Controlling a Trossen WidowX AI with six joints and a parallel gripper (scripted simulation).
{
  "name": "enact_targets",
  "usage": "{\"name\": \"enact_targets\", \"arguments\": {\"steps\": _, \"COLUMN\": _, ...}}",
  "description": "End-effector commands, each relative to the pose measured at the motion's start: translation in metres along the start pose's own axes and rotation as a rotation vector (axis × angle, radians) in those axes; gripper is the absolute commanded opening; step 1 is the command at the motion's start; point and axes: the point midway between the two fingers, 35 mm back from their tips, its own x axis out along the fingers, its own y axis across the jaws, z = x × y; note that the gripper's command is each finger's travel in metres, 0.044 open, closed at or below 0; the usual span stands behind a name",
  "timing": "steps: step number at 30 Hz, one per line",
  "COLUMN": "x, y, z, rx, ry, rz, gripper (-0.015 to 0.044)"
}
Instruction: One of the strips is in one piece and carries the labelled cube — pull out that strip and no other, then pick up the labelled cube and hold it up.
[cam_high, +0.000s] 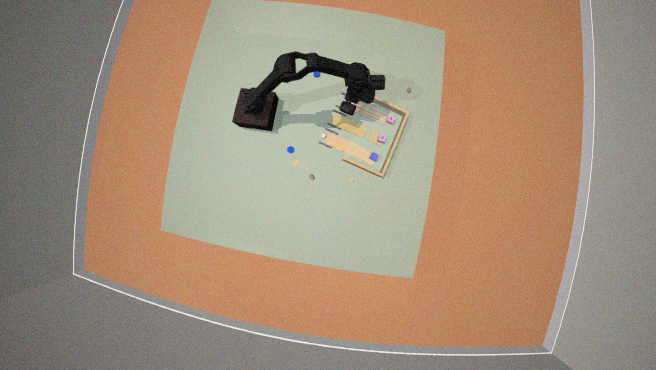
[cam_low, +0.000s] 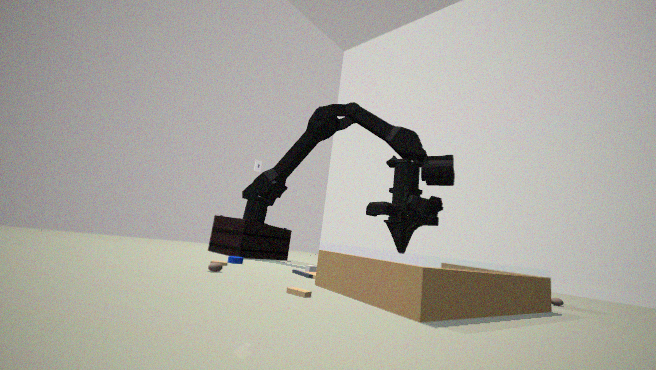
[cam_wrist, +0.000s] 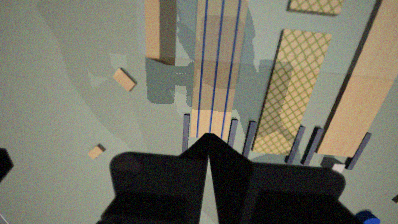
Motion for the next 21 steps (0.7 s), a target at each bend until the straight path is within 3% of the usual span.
{"name": "enact_targets", "arguments": {"steps": 1, "x": 0.009, "y": -0.001, "z": -0.001, "rx": 0.006, "ry": 0.0, "rz": -0.006, "gripper": 0.0}}
{"name": "enact_targets", "arguments": {"steps": 21, "x": 0.042, "y": -0.003, "z": -0.003, "rx": 0.006, "ry": 0.0, "rz": -0.006, "gripper": 0.0}}
